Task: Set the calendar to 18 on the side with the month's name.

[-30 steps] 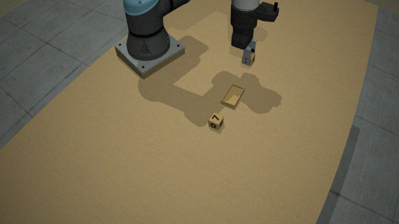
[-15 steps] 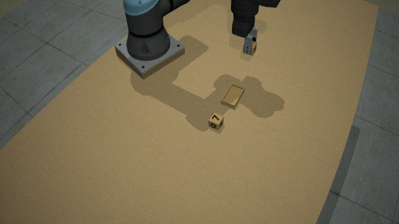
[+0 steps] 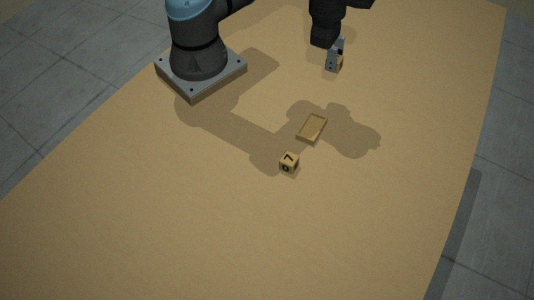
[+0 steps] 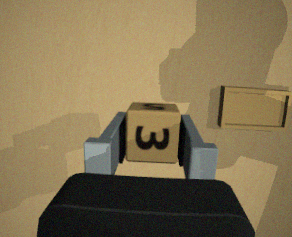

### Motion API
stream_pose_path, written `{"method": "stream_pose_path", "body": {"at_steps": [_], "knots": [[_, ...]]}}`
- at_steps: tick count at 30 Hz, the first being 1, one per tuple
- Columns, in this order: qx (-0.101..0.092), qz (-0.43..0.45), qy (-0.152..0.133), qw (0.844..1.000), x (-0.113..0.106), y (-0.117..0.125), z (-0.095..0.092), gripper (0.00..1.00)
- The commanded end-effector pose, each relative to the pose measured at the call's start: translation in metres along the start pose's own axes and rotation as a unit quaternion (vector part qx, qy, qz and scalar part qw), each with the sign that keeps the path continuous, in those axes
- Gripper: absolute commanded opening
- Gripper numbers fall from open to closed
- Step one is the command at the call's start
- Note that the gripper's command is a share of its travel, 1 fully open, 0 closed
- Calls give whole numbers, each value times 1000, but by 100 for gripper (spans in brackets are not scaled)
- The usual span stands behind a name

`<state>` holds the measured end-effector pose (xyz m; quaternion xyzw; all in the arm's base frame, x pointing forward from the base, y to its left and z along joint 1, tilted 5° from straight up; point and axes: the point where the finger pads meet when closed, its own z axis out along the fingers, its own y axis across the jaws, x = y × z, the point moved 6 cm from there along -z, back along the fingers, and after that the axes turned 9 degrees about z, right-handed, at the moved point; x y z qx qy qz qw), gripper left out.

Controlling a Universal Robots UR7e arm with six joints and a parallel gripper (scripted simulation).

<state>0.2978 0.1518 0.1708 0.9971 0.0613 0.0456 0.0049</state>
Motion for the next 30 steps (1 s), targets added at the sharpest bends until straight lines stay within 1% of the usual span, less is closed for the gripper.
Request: {"method": "stream_pose_path", "body": {"at_steps": [1, 4, 6, 11, 14, 17, 30], "knots": [[0, 0, 0, 1000, 4, 12, -2, 60], [0, 1, 0, 1000, 8, 32, -4, 60], [0, 1, 0, 1000, 8, 32, -4, 60], [0, 2, 1, 1000, 12, 70, -8, 60], [0, 2, 1, 1000, 13, 85, -10, 60], [-1, 3, 1, 1000, 13, 89, -11, 60], [-1, 3, 1, 1000, 13, 89, -11, 60]]}}
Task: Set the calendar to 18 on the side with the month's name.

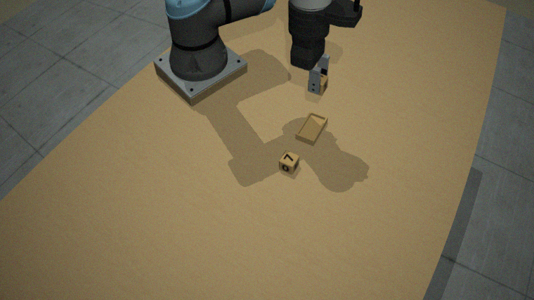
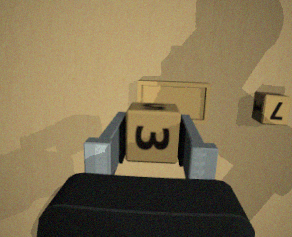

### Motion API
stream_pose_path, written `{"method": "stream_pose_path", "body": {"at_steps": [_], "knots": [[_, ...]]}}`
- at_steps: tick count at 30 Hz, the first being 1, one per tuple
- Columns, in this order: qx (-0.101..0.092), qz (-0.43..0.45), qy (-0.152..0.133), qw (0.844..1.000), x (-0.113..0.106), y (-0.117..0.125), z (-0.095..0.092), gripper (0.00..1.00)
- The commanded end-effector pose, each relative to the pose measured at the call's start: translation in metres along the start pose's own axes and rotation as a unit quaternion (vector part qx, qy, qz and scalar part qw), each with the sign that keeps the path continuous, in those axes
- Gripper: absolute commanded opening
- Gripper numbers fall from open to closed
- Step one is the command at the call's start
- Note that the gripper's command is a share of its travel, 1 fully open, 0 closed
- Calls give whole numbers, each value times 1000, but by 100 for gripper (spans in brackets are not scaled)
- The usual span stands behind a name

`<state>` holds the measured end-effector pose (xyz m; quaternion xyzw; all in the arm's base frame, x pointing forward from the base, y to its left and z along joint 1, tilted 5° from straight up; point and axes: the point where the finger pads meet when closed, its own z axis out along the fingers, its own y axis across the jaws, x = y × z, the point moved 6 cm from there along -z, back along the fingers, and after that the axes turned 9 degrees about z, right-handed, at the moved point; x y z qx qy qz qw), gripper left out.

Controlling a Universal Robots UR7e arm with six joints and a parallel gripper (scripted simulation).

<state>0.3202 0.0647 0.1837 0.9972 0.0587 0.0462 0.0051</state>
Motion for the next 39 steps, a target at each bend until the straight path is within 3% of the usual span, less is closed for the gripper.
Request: {"method": "stream_pose_path", "body": {"at_steps": [1, 10, 25, 39], "knots": [[0, 0, 0, 1000, 0, 0, 0, 60], [0, 0, 0, 1000, 1, 0, 7, 60], [0, 0, 0, 1000, 2, 2, 52, 60], [0, 0, 0, 1000, 2, 2, 64, 60]]}}
